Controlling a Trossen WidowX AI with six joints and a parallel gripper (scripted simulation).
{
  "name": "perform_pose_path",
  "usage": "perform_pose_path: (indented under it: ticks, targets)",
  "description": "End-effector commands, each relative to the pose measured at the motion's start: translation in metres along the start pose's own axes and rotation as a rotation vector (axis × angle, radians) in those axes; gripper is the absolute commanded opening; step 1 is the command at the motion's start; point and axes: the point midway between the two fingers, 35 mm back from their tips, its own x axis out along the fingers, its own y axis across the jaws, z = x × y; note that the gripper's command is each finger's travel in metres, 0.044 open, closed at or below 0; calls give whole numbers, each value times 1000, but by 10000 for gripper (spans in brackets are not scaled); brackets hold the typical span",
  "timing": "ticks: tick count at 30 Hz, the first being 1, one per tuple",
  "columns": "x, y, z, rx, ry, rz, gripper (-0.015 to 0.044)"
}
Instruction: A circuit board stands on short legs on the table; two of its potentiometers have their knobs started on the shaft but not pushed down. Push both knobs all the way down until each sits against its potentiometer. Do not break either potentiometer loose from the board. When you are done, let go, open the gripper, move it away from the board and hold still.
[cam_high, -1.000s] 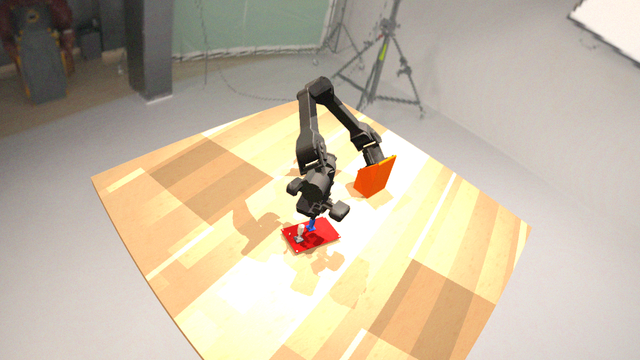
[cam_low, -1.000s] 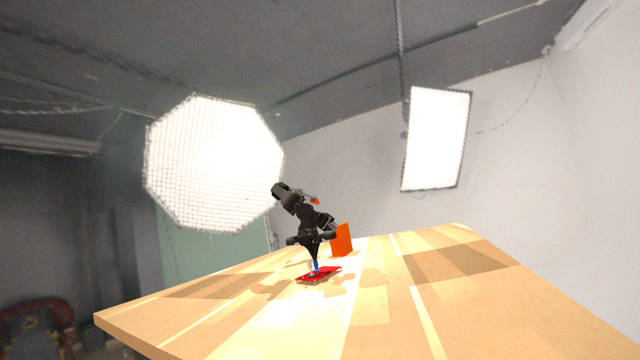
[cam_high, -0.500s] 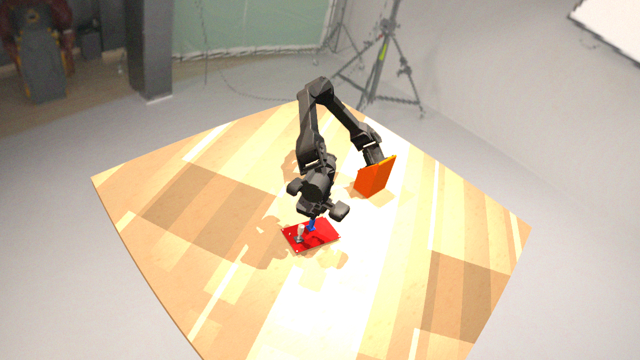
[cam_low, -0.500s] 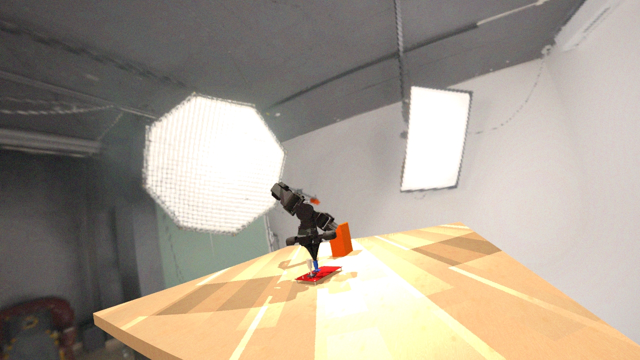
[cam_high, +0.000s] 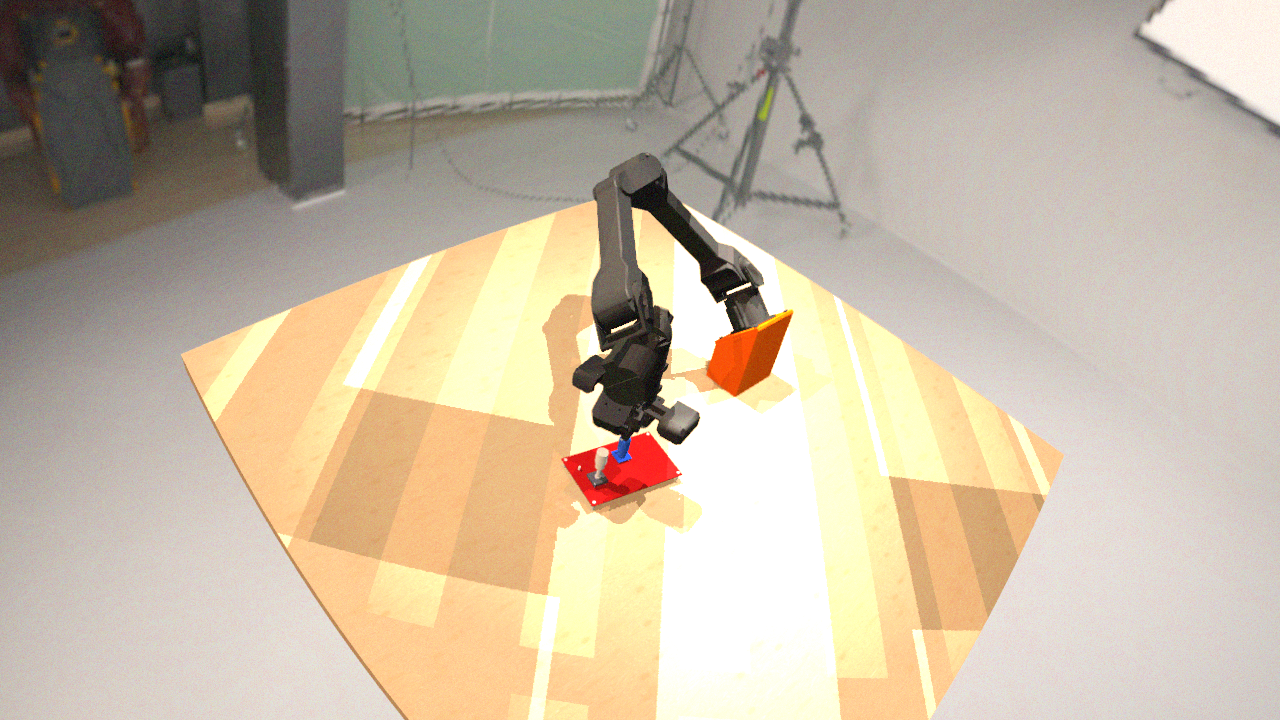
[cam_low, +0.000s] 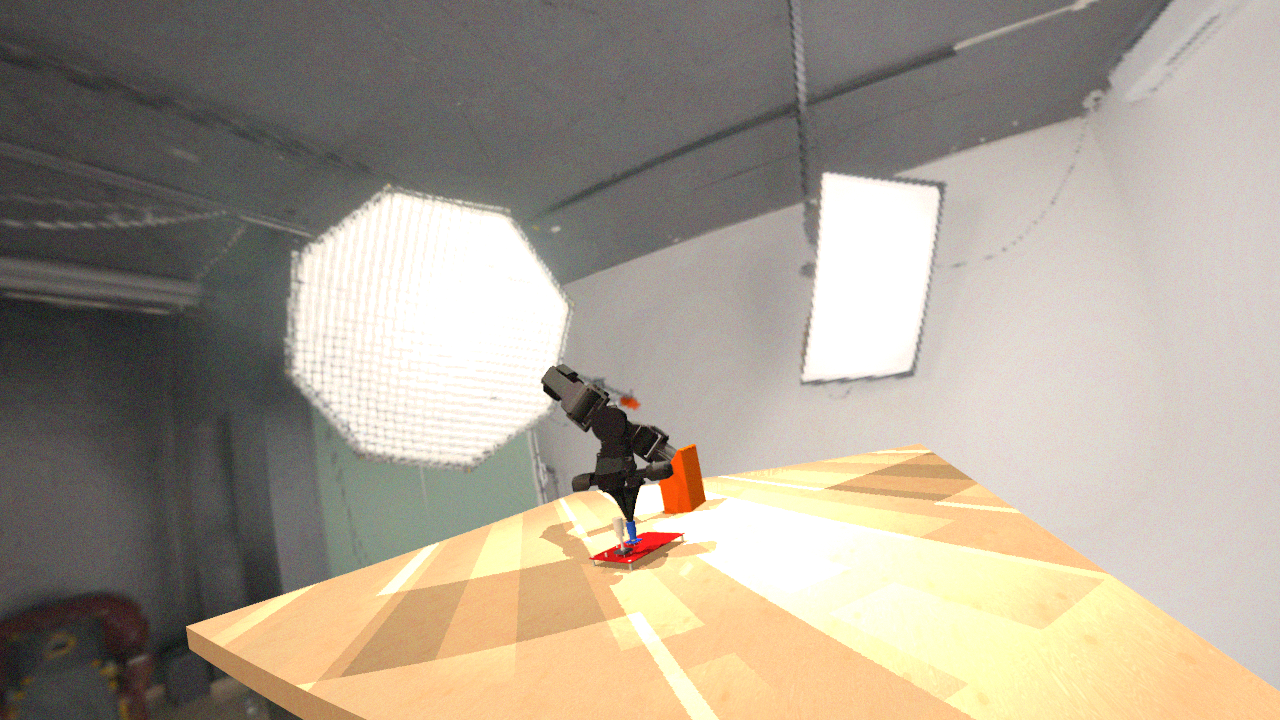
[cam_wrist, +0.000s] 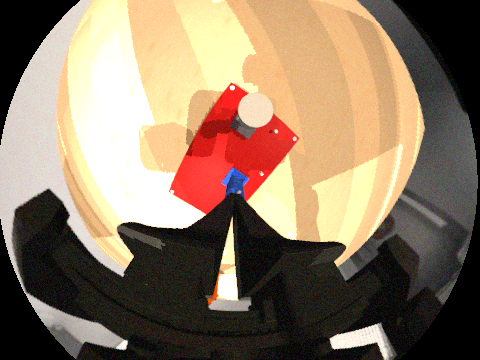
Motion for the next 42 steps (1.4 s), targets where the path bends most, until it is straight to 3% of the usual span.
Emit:
perform_pose_path:
  ticks: [1,15,23,31,36,42]
  targets:
    - [3,-1,1,9,4,1,0]
    - [-17,-1,1,9,4,1,0]
    - [-12,-2,0,4,8,-3,210]
    - [-46,-2,44,8,4,1,0]
    - [-69,-2,66,11,2,3,0]
    - [-68,-2,67,11,2,3,0]
